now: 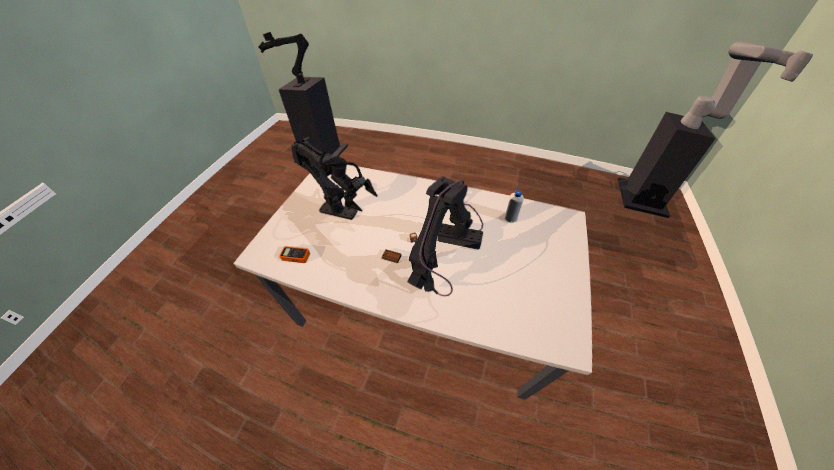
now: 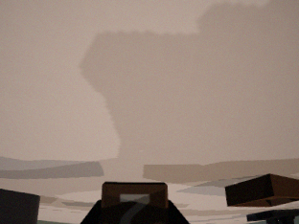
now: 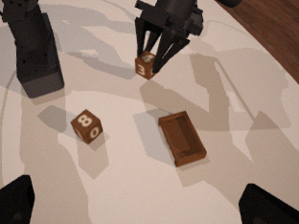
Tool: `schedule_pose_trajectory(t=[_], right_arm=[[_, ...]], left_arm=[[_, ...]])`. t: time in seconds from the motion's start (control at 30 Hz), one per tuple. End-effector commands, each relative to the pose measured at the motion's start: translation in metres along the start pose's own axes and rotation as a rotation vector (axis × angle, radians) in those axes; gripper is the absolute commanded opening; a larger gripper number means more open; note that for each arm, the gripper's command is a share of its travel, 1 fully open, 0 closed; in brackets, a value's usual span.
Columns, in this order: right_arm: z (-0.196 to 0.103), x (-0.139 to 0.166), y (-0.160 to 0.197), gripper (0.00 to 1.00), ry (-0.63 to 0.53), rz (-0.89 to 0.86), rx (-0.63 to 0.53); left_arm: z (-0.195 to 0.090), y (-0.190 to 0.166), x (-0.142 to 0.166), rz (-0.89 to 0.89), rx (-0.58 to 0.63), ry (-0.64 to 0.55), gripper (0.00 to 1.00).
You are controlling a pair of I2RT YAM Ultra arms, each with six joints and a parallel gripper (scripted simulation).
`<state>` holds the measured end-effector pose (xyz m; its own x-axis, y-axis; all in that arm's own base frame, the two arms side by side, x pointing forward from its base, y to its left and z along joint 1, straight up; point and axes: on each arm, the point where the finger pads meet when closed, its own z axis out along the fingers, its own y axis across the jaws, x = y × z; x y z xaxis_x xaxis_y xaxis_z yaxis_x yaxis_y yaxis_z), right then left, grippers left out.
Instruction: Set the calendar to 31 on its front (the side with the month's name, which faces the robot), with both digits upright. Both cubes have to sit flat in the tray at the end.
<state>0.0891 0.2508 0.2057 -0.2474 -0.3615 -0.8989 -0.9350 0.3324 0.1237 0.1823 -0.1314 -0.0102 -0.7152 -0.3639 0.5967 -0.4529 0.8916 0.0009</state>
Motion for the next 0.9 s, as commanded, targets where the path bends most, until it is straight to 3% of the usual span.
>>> schedule_pose_trajectory(t=[0.0,0.87], right_arm=[[-0.007,-0.014,-0.002,1.0,-0.054,0.005,0.01],[-0.007,-0.014,-0.002,1.0,-0.054,0.005,0.01]], left_arm=[[-0.005,-0.004,-0.003,-0.014,-0.012,-0.009,0.26],[0.007,-0.004,-0.01,-0.007,-0.004,-0.016,0.26]])
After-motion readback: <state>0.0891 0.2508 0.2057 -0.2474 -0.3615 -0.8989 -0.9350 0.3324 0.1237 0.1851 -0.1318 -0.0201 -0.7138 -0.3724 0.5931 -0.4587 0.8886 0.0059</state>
